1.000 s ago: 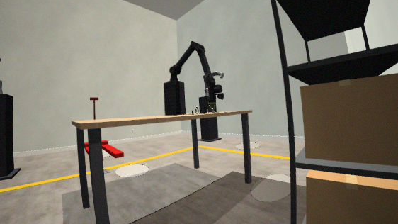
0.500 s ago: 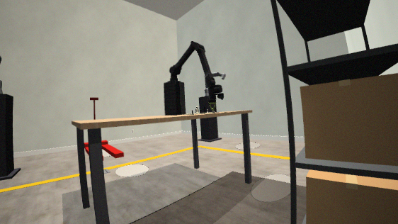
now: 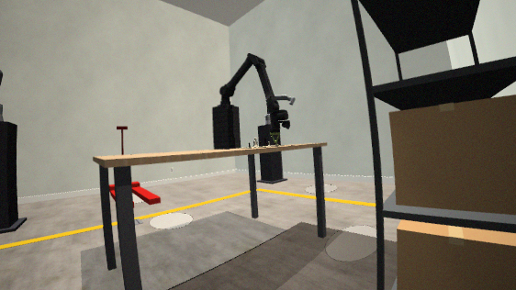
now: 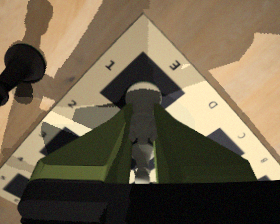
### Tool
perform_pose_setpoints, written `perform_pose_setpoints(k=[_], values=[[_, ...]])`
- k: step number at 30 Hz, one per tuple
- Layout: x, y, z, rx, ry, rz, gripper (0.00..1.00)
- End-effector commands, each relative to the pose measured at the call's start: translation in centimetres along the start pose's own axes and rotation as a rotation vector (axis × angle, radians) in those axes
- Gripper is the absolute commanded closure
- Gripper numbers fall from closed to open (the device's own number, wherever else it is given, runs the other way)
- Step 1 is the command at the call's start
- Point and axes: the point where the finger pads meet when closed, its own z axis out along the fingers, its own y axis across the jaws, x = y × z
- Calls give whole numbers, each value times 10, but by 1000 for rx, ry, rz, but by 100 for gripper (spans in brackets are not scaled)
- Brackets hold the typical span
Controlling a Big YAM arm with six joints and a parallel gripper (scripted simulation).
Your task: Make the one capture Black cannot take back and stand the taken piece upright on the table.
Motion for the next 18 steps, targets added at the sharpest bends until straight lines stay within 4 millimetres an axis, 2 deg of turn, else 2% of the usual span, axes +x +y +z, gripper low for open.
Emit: perform_pose_setpoints(k=[1,18], values=[[-13,-7,-8,19,-34,-10,100],[-11,-5,-8,16,-28,-16,100]])
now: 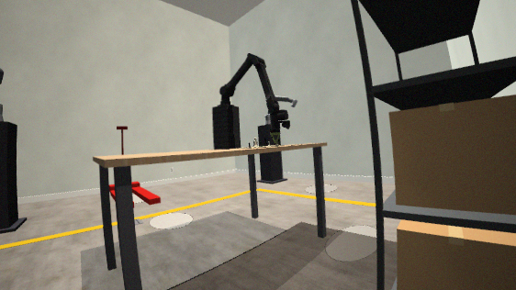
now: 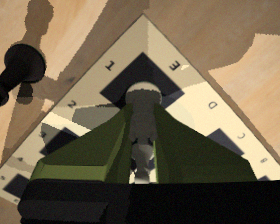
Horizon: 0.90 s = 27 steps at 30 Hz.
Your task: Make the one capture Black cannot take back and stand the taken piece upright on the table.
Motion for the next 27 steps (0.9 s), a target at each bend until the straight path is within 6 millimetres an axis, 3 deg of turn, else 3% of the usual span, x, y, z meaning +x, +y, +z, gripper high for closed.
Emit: perform_pose_setpoints(k=[1,27], values=[[-11,-5,-8,16,-28,-15,100],[-11,-4,-10,17,-30,-19,100]])
